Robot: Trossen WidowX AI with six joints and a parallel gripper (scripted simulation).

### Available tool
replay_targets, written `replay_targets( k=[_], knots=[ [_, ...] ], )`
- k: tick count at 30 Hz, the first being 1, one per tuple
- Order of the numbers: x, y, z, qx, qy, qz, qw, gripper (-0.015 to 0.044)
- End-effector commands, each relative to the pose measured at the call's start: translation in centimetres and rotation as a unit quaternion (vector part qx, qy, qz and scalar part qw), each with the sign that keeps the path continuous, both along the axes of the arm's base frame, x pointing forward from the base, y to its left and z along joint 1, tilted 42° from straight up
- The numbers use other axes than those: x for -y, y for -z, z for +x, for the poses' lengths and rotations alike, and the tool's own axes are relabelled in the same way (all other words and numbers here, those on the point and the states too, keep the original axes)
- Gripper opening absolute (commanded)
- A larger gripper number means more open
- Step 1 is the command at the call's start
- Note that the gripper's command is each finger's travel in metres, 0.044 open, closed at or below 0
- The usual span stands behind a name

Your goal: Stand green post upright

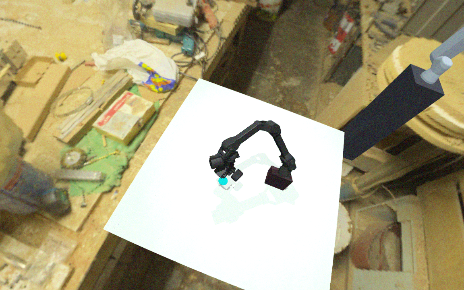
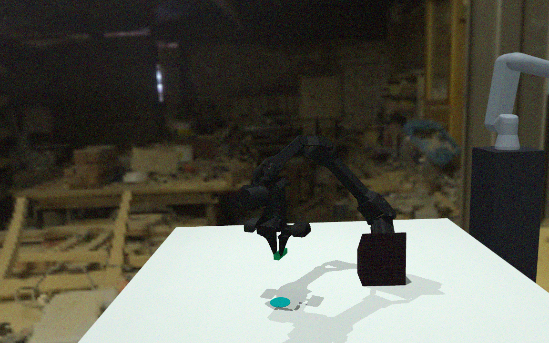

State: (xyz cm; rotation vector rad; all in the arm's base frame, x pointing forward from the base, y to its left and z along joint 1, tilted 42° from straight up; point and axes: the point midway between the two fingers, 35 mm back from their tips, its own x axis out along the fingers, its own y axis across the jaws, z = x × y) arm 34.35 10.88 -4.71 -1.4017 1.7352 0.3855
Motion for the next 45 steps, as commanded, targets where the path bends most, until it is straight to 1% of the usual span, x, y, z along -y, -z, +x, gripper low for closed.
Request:
replay_targets(
  k=[1,45],
  knots=[
    [0.0,0.4,-0.1,-0.002,0.006,0.013,1.000,0.0023],
    [1.1,3.3,-0.6,-0.012,0.040,0.176,0.984,0.0023]
  ],
)
